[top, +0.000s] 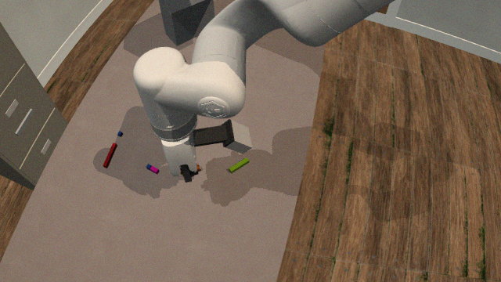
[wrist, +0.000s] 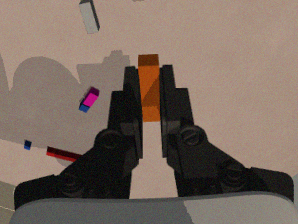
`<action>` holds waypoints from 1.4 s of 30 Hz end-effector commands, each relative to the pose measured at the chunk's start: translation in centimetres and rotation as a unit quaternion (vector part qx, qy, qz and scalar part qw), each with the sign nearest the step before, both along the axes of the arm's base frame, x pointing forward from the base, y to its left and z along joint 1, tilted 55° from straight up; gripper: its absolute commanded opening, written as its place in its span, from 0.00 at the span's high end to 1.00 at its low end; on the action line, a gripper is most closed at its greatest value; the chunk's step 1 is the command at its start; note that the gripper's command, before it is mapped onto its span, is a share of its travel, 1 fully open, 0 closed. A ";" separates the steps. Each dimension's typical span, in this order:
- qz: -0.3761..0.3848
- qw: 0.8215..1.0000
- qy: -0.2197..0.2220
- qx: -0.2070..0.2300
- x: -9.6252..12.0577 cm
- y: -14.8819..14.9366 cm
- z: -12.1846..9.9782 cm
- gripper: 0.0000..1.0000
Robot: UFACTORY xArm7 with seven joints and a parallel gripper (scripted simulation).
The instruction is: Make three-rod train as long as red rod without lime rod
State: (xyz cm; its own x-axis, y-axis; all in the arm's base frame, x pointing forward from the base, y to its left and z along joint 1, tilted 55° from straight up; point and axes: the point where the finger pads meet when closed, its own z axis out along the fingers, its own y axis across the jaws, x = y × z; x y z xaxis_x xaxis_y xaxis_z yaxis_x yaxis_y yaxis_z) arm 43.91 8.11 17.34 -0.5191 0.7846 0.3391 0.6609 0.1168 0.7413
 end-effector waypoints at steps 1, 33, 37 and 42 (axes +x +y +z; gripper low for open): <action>-0.047 0.996 0.053 0.045 0.4 -1.6 -1.4 0.96; -0.189 0.944 0.201 0.178 0.3 -6.3 -6.3 0.96; -0.189 0.944 0.201 0.178 0.5 -6.1 -6.4 0.96; -0.189 0.944 0.202 0.179 1.2 -5.3 -7.1 0.96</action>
State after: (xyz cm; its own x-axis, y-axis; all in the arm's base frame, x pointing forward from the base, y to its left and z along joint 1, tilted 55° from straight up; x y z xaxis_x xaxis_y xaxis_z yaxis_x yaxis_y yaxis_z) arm 44.55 2.37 10.68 0.0009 0.6857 0.7279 0.8439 -0.3911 0.3674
